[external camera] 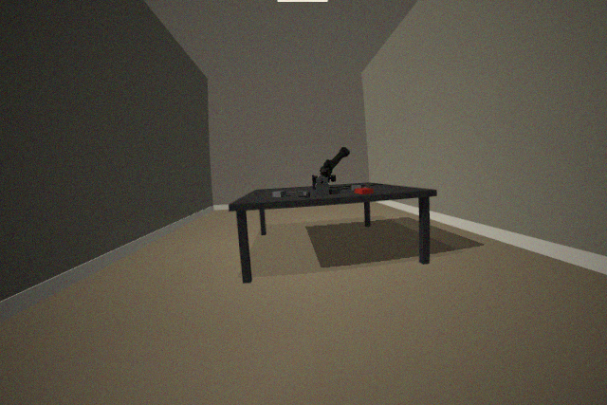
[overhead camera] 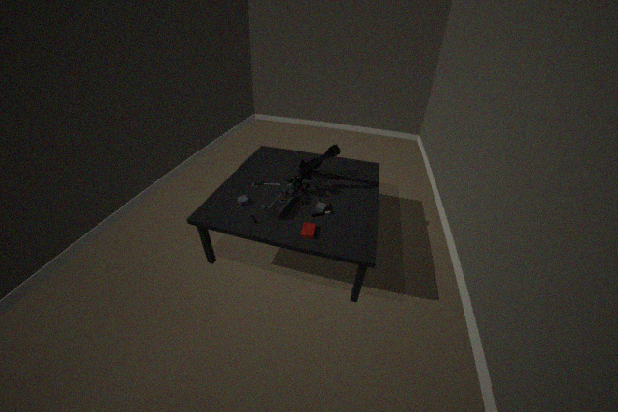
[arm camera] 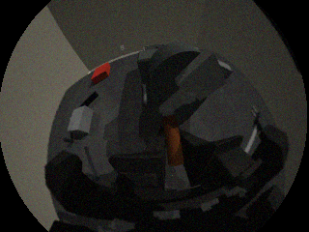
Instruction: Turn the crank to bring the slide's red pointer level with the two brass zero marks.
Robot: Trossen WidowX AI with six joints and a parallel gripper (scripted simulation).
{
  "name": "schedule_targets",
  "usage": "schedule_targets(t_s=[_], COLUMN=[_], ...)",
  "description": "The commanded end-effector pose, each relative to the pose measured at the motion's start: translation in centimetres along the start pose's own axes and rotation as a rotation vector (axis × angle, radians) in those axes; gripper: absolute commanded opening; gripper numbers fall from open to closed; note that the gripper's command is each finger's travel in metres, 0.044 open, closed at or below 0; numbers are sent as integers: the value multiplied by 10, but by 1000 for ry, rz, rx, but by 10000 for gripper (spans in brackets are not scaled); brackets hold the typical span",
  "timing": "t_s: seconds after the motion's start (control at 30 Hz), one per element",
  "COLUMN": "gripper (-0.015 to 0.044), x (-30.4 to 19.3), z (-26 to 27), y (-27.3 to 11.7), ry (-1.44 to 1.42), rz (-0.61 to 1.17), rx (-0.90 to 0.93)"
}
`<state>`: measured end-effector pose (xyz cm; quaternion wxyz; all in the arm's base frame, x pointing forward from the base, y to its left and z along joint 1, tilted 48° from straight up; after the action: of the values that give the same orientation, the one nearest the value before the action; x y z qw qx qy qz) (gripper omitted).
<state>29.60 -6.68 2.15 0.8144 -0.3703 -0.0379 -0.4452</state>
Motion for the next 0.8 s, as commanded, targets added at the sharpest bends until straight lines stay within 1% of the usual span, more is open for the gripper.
schedule_targets(t_s=[0.0,0.77], gripper=[0,0], x=[4,22], z=[7,12], y=[-4,-23], ry=[-6,-7], rz=[-3,-3], rx=[15,14])
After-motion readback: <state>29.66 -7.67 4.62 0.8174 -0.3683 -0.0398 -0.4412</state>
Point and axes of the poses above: the point midway between the two fingers, 35 mm back from their tips, its own y axis out along the fingers, its own z axis across the jaws, x = y × z, the point moved 5 cm from there along -y, back along the fingers
